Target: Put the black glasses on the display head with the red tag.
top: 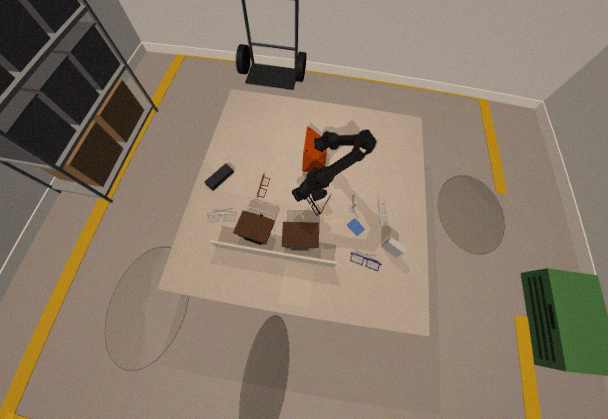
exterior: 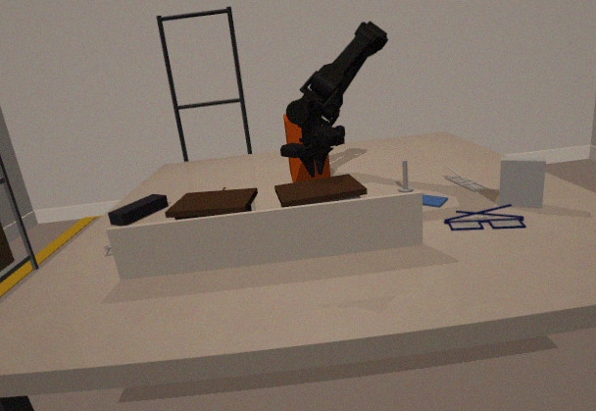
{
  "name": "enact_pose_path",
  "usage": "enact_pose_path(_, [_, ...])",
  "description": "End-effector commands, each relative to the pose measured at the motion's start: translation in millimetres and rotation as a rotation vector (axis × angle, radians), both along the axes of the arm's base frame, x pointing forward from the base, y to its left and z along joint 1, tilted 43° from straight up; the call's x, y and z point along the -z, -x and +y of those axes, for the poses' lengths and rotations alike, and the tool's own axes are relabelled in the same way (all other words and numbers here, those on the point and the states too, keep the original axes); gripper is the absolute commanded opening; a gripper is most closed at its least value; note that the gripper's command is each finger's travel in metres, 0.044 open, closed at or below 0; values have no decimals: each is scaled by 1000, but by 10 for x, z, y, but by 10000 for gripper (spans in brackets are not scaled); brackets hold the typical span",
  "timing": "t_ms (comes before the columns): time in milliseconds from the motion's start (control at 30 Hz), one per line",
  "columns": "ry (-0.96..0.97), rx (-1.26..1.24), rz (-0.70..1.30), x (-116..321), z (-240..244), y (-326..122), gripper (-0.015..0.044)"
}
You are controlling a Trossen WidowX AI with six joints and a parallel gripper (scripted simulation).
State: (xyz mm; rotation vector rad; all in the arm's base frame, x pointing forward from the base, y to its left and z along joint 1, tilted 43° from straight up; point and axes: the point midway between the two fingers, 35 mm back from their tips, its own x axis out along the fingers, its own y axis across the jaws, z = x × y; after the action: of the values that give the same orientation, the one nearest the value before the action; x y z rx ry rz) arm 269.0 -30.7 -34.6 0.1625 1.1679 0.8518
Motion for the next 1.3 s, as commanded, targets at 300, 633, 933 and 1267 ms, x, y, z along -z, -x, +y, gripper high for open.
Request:
enact_pose_path(300, [-6,4,7,180,135,-18,120])
enact_pose_path(633, [-7,3,7,306,231,-33,120])
enact_pose_path(933, [-9,3,7,407,313,-38,120])
enact_pose_path(1267, [-9,3,7,395,332,-25,120])
